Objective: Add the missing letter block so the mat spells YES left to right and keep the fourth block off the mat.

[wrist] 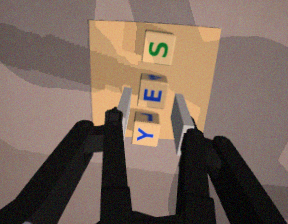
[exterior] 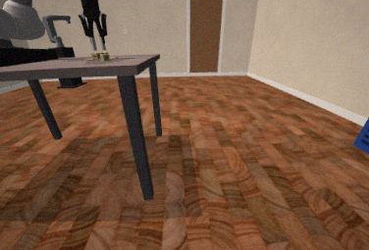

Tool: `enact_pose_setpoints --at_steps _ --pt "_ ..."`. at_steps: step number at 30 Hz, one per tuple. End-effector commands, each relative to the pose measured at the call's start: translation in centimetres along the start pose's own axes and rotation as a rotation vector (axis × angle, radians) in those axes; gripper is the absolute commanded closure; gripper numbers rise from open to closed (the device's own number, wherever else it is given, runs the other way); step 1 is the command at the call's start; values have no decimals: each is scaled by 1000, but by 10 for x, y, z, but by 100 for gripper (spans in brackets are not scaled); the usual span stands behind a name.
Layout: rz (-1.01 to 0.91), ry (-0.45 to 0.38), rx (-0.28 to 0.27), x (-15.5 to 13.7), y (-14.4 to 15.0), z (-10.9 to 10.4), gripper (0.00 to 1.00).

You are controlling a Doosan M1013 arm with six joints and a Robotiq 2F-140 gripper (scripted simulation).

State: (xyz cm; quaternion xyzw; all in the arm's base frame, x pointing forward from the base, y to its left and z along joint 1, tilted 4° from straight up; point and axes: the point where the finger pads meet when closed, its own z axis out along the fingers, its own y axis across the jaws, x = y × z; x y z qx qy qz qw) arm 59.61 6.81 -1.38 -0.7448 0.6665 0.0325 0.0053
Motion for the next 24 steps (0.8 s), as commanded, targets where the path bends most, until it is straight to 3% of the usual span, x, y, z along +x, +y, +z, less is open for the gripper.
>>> enact_pose_setpoints --at_steps 1,10,15,16,24 --pt "-1 2 3 1 -2 -23 72" --pt "-1 2 3 1 -2 -50 72" --pt "-1 2 3 1 -2 -54 72" --pt "-1 2 3 1 -2 -54 0" --pt "-1 2 3 1 -2 -54 0"
